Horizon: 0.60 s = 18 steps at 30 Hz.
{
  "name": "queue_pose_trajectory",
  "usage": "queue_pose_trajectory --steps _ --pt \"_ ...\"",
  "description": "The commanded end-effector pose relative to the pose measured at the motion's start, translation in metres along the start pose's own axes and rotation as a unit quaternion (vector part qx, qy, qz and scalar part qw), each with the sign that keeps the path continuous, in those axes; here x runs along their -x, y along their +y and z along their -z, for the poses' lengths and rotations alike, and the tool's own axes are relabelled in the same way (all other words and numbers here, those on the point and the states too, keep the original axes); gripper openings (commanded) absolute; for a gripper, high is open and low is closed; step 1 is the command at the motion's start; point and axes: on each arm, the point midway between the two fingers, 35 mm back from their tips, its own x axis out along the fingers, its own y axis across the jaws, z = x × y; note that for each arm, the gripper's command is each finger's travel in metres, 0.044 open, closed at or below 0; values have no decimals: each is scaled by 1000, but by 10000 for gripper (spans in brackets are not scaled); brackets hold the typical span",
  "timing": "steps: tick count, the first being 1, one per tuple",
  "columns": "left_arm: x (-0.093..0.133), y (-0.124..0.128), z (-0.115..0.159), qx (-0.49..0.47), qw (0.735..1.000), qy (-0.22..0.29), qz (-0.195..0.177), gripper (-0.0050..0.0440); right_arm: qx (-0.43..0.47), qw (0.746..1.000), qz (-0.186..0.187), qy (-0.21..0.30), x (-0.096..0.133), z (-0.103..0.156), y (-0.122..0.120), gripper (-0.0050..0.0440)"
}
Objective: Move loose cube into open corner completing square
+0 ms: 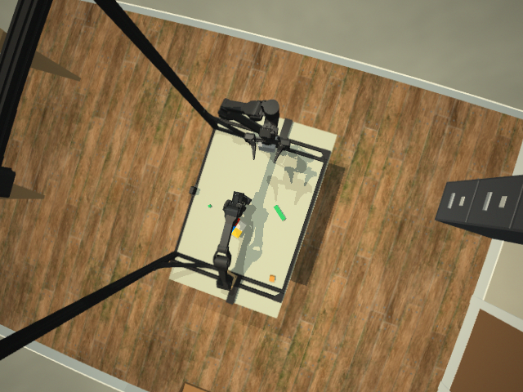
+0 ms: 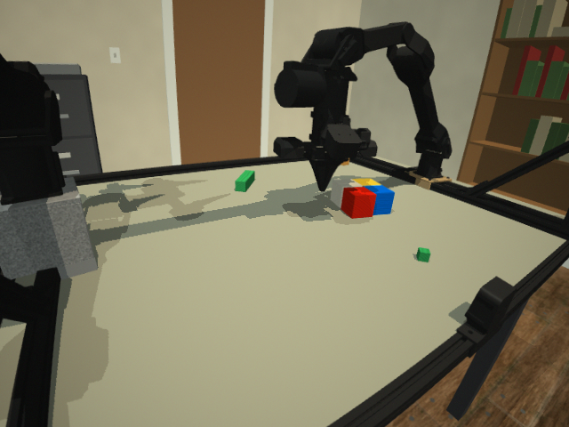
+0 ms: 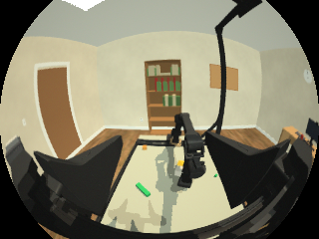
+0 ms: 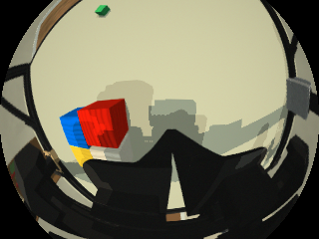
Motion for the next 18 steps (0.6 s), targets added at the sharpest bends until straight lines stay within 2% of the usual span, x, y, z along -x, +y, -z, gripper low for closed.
queue_pose_trajectory --steps 1,14,16,18 --pt "0 0 0 3 1000 0 1 400 0 1000 8 -3 17 0 0 0" --pt "0 0 0 3 1000 0 1 400 0 1000 4 -2 14 0 1 0" --pt "0 0 0 3 1000 0 1 400 -31 1000 4 -2 18 1 4 0" --pt "0 0 0 3 1000 0 1 400 -117 993 4 -3 28 2 15 0"
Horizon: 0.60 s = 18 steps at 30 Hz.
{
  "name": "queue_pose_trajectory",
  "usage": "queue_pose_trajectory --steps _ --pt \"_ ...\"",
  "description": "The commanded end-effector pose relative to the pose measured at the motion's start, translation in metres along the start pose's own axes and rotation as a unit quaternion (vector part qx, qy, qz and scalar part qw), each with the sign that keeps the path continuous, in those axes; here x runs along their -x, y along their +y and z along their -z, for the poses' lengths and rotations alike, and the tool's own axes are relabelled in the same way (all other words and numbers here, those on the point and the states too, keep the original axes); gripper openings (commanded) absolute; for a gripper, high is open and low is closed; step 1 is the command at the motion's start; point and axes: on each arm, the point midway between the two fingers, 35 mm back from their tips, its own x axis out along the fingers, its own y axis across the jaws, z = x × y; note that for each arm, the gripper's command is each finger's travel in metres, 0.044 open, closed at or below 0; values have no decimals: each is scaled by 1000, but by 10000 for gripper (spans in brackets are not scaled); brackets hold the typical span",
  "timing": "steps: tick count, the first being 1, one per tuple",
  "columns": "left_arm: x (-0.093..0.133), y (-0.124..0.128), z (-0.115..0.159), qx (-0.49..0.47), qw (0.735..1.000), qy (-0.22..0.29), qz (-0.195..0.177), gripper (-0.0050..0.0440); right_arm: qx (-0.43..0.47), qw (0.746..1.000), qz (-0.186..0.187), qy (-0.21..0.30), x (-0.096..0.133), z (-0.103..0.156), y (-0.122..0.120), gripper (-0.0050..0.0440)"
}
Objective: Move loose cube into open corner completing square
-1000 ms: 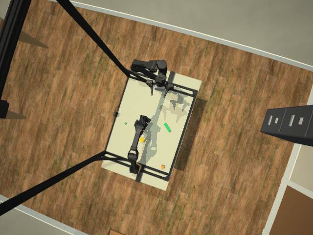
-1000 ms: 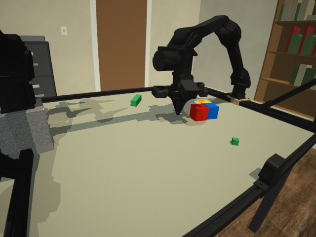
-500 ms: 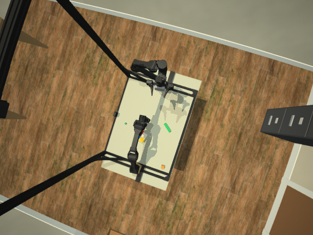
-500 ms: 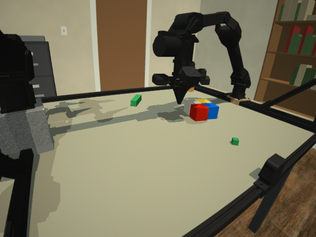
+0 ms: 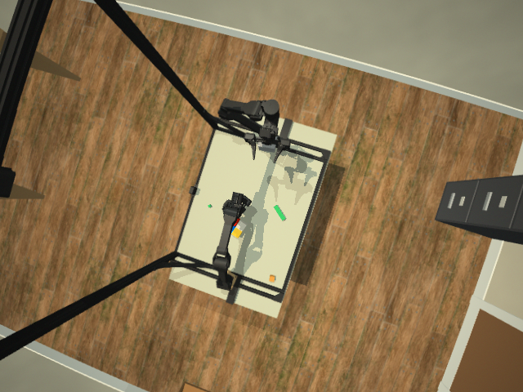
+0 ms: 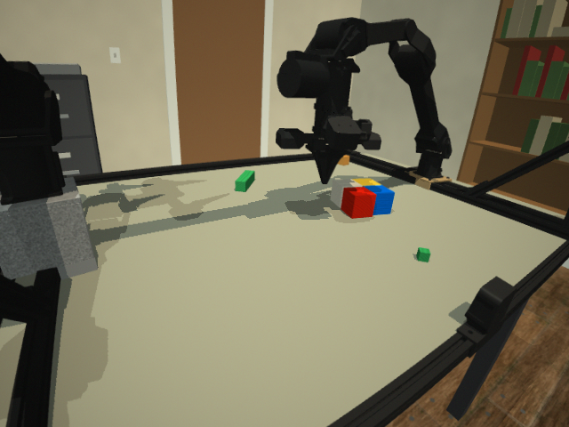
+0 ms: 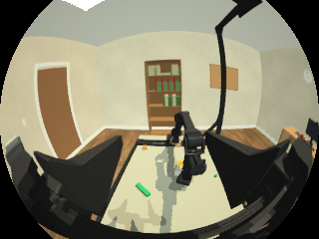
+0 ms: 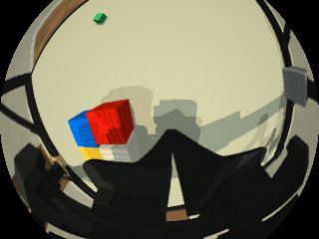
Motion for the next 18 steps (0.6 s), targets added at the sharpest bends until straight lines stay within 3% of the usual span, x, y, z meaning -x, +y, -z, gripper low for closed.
queue_pose_trajectory --steps 1,7,9,18 --pt "0 0 0 3 1000 0 1 400 -104 995 3 -2 19 3 18 0" --pt "0 0 0 3 1000 0 1 400 -245 970 4 -4 35 8 37 0" --pt "0 0 0 3 1000 0 1 400 -245 970 4 -4 35 8 37 0" --pt "0 0 0 3 1000 0 1 400 -472 882 3 -6 57 19 72 0"
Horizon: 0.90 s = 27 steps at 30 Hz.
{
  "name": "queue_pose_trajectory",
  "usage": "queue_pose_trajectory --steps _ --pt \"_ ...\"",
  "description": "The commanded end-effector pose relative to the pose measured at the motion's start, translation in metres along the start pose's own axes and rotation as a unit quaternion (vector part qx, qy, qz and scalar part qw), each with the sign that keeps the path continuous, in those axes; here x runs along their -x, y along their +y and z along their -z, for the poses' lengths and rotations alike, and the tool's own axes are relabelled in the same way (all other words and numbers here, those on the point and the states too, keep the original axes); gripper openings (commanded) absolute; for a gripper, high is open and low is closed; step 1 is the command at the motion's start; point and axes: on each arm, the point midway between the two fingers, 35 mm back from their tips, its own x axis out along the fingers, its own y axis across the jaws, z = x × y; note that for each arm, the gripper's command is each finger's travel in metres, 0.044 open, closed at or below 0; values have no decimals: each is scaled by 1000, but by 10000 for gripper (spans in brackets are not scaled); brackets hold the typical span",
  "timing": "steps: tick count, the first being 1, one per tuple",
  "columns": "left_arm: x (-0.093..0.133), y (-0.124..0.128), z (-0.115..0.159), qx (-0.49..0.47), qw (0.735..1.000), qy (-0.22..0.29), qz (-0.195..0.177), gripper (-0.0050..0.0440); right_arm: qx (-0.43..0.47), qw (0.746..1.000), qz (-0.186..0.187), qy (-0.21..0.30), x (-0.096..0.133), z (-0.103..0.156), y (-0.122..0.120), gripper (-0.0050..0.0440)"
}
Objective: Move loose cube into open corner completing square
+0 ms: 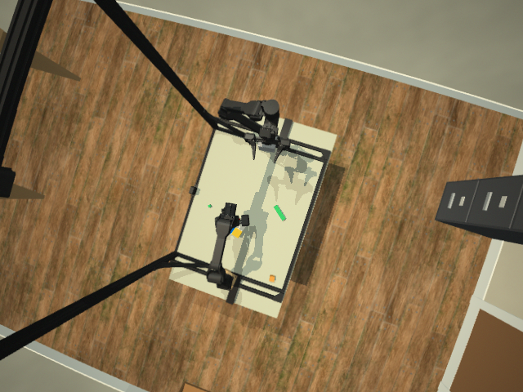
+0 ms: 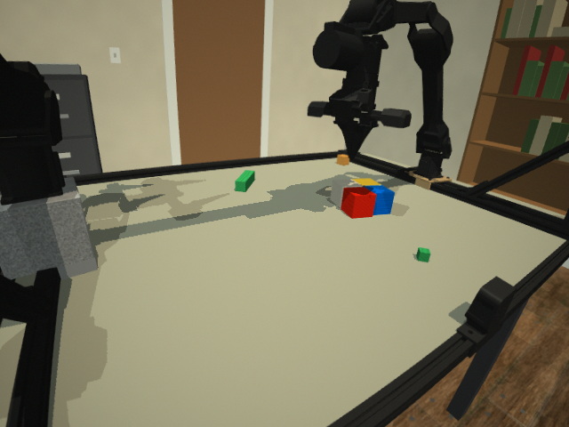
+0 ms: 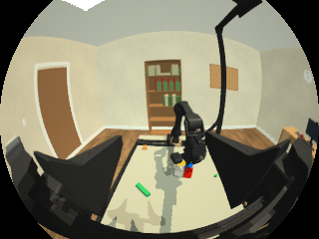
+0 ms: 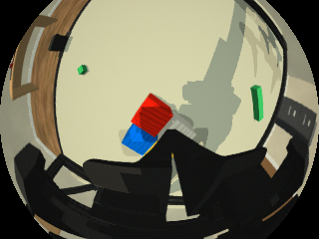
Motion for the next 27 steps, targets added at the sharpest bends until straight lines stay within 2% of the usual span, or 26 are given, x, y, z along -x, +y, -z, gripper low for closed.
queue_pose_trajectory --steps 1,6,10,25,27 --pt "0 0 0 3 1000 0 1 400 -104 995 0 -5 13 16 9 0" --pt "0 0 0 3 1000 0 1 400 -221 975 -1 -5 20 31 15 0" --pt "0 0 0 3 1000 0 1 400 -254 967 -1 -5 22 34 17 0" --pt "0 0 0 3 1000 0 1 400 -254 967 -1 -5 22 34 17 0" --pt "0 0 0 3 1000 0 1 400 -263 965 -1 -5 15 25 23 0"
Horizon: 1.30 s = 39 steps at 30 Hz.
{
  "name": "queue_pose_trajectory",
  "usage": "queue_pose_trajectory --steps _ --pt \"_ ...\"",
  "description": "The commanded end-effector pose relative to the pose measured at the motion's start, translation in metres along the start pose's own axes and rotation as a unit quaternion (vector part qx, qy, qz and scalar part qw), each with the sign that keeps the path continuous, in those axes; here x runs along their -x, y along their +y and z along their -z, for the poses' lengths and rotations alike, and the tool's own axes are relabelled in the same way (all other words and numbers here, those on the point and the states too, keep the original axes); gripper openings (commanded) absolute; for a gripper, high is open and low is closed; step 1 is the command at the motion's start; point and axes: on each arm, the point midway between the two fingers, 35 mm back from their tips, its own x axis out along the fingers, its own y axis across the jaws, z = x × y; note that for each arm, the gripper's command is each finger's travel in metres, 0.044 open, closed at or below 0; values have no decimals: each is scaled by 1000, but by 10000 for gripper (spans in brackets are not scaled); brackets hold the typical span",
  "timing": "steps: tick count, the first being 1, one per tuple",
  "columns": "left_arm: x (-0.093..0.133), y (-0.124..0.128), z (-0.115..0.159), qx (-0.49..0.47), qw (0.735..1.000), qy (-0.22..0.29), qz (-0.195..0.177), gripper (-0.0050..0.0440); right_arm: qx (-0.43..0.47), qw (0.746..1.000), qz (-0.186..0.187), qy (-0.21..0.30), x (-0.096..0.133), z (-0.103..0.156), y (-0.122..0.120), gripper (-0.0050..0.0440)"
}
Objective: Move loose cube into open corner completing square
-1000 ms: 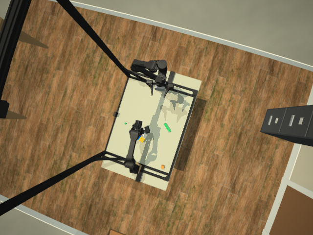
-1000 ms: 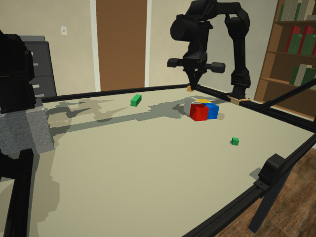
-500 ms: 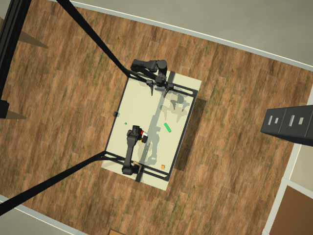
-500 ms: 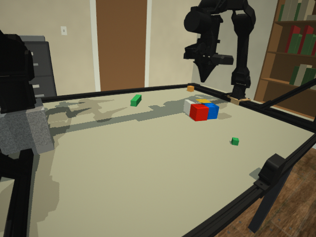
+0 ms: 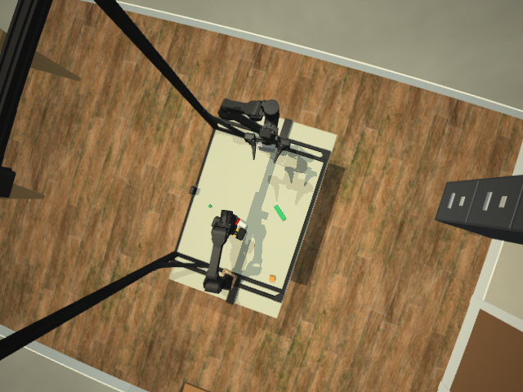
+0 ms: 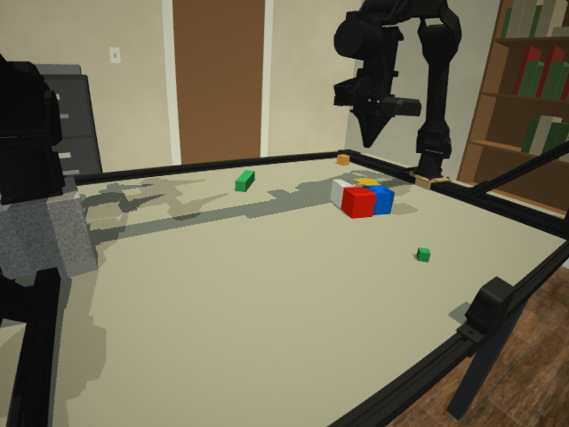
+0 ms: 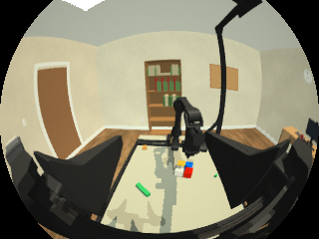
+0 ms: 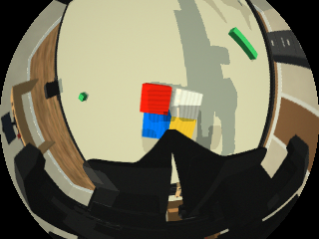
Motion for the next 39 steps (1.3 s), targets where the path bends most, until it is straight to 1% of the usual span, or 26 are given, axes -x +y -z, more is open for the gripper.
queue_pose_trajectory --steps 1,3,4,6,7,8,19,21,25,27,39 --pt "0 0 0 3 1000 0 1 400 -19 1000 -1 -1 -13 -10 23 0" --pt "0 0 0 3 1000 0 1 400 -45 999 -1 -1 -34 -21 58 0" --pt "0 0 0 3 1000 0 1 400 -55 999 -1 -1 -43 -24 70 0" --pt "0 0 0 3 1000 0 1 400 -71 998 -1 -1 -57 -28 92 0" --pt "0 0 0 3 1000 0 1 400 -76 997 -1 -1 -62 -29 100 0" --pt "0 0 0 3 1000 0 1 400 -77 997 -1 -1 -64 -29 102 0" --pt "0 0 0 3 1000 0 1 400 -77 997 -1 -1 -65 -29 102 0" --pt "0 0 0 3 1000 0 1 400 -77 997 -1 -1 -73 -29 102 0" --pt "0 0 0 3 1000 0 1 400 -77 997 -1 -1 -103 -29 102 0" --pt "0 0 0 3 1000 0 1 400 -77 997 -1 -1 -113 -29 102 0" --pt "0 0 0 3 1000 0 1 400 -77 997 -1 -1 -114 -29 102 0"
